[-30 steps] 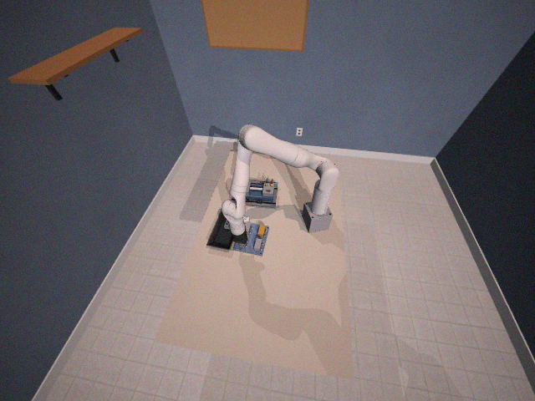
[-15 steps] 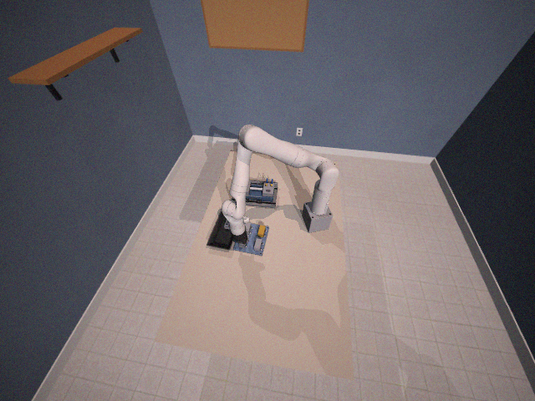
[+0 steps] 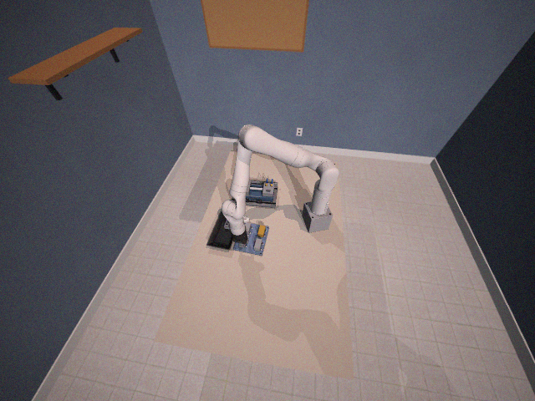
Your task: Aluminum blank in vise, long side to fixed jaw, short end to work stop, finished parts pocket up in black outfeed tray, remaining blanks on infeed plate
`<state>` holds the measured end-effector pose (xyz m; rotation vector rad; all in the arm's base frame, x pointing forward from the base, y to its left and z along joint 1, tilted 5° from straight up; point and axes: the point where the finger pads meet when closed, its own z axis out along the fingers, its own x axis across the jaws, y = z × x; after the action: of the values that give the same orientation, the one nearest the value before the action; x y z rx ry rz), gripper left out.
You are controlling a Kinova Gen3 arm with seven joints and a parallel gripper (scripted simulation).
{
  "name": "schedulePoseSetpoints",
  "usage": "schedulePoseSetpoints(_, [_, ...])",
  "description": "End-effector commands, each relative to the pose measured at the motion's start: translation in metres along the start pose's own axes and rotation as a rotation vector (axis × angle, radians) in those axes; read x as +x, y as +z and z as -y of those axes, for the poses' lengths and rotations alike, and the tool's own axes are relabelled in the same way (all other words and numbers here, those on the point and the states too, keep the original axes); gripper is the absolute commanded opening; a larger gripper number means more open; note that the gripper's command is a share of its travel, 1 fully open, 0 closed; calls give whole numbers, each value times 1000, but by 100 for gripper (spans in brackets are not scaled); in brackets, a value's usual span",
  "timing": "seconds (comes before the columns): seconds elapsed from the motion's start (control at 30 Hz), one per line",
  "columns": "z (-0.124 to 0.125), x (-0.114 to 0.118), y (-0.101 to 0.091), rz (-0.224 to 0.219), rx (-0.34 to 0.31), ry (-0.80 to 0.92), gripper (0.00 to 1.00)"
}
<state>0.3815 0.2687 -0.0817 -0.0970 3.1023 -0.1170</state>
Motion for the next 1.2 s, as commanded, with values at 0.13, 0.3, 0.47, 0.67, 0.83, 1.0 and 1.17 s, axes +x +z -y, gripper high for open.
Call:
schedulePoseSetpoints(0.13, [-1,-1,-1,2,-1,0,100])
schedulePoseSetpoints(0.3, [-1,-1,-1,2,-1,0,100])
schedulePoseSetpoints(0.47, [-1,-1,-1,2,-1,0,0])
schedulePoseSetpoints(0.67, [-1,-1,-1,2,-1,0,0])
schedulePoseSetpoints(0.83, [-1,-1,-1,2,-1,0,0])
schedulePoseSetpoints(1.0, [-1,-1,-1,2,-1,0,0])
schedulePoseSetpoints(1.17, [-1,-1,-1,2,-1,0,0])
